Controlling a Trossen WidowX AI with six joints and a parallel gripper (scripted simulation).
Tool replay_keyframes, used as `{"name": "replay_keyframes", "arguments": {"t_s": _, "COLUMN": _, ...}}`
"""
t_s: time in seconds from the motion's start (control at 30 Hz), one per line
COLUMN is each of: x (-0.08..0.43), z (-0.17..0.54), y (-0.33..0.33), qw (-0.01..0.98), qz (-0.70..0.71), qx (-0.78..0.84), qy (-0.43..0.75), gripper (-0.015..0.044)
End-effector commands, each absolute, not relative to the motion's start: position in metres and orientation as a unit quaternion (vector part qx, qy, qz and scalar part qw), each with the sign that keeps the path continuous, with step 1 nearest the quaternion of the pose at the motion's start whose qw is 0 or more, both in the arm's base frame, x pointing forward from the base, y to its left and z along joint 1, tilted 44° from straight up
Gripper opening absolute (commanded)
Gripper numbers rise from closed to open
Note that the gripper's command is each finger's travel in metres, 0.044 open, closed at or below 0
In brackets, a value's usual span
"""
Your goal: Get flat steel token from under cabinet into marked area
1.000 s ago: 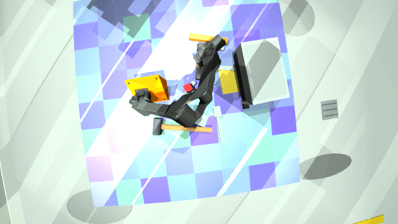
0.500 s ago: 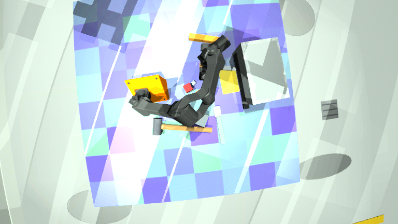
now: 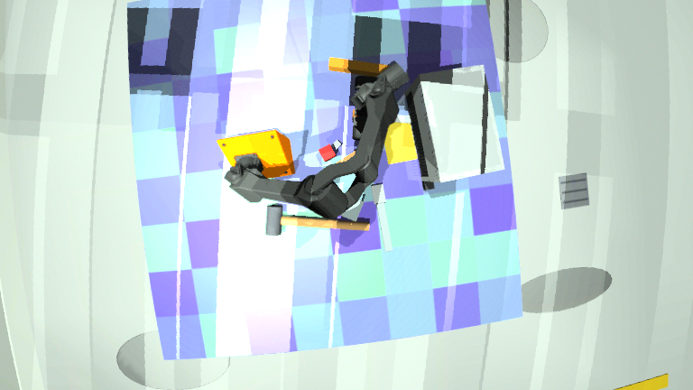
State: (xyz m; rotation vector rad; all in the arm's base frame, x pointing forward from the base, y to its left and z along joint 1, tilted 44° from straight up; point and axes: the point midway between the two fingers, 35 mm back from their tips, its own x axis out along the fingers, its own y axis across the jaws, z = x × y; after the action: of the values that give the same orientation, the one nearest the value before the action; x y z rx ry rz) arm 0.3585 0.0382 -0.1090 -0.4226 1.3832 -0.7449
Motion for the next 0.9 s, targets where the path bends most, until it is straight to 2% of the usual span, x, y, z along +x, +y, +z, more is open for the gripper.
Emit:
{"name": "replay_keyframes", "arguments": {"t_s": 0.0, "x": 0.365, "z": -0.107, "y": 0.037, "qw": 0.689, "qz": -0.334, "qx": -0.188, "qy": 0.615, "gripper": 0.0000}}
{"name": "replay_keyframes", "arguments": {"t_s": 0.87, "x": 0.392, "z": -0.101, "y": 0.031, "qw": 0.690, "qz": -0.334, "qx": -0.188, "qy": 0.614, "gripper": 0.0000}}
